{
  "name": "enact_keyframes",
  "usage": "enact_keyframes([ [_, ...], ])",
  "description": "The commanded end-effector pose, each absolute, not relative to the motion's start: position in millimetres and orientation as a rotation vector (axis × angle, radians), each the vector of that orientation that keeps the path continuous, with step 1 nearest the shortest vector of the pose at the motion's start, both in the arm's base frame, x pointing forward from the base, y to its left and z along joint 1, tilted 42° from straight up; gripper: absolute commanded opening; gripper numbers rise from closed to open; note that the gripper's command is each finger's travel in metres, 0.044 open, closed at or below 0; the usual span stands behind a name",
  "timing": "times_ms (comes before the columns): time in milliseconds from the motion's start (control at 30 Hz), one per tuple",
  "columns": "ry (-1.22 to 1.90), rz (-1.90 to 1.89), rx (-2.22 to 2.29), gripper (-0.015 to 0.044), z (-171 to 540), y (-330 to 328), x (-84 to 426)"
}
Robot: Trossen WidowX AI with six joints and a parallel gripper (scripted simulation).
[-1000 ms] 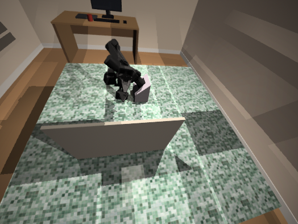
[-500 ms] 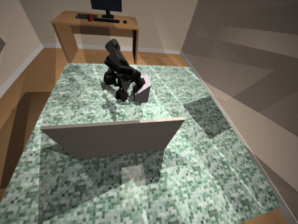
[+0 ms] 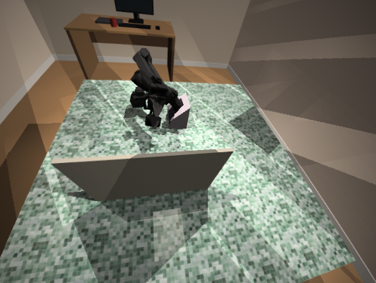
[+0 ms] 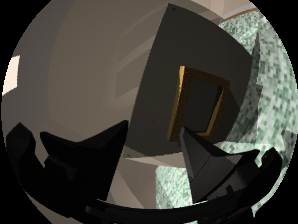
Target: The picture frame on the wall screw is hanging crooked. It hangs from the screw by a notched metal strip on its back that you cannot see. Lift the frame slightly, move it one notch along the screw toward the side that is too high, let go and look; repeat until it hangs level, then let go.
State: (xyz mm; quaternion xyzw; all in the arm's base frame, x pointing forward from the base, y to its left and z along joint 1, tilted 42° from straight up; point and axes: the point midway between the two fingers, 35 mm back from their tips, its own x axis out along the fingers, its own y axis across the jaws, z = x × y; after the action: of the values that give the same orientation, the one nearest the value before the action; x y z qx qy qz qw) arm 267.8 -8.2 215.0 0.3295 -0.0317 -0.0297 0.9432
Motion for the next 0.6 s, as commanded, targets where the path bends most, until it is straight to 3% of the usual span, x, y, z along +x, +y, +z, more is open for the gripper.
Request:
enact_keyframes([
  [0,-0.051,-0.066,0.668,0.026,195,-24,274],
  [567,-0.049,-0.063,0.663,0.026,171,-48,272],
])
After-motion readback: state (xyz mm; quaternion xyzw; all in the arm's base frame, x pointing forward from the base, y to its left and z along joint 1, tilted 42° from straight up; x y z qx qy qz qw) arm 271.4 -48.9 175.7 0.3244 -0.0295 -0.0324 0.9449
